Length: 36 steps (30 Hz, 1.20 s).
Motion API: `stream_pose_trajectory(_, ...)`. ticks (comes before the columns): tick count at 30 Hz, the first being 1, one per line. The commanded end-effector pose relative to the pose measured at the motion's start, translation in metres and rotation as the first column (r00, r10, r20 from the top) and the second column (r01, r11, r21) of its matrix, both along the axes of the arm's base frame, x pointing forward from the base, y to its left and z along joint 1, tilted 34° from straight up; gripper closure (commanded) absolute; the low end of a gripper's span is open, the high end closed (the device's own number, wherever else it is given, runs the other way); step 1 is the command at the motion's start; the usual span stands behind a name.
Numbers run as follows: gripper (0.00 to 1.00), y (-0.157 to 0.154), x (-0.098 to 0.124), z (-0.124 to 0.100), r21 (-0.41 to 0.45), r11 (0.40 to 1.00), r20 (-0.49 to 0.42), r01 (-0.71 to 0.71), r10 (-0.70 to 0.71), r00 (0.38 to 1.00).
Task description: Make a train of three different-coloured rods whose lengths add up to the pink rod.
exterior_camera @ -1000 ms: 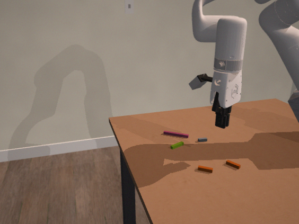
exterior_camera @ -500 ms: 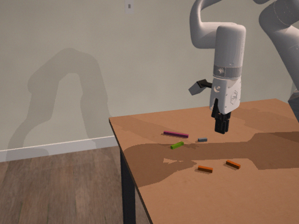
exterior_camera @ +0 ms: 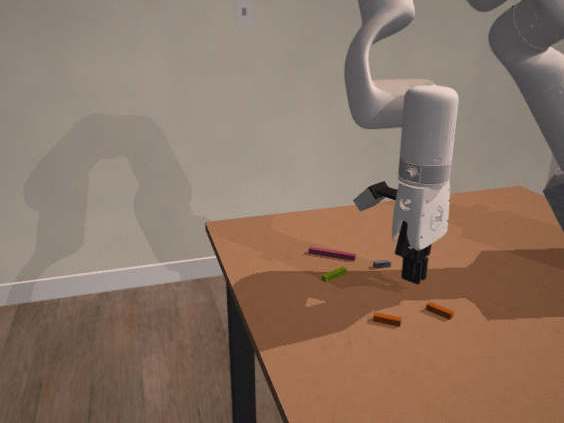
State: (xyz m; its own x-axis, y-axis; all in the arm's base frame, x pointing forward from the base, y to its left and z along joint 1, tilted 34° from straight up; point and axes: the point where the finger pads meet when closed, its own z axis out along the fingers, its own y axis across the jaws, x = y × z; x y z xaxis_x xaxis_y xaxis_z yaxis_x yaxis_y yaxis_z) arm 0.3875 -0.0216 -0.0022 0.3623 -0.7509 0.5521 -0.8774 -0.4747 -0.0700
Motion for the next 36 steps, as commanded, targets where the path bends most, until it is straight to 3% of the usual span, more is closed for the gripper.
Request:
stream_pose_trajectory(1, 0.96, -0.0018, 0.0038, -0.0039, 0.001, 1.000, 0.007, -0.002, 0.002, 1.000)
stream_pose_trajectory(36, 0.96, -0.0052, 0.0062, -0.0098, 0.001, 1.000, 0.007, -0.002, 0.002, 1.000)
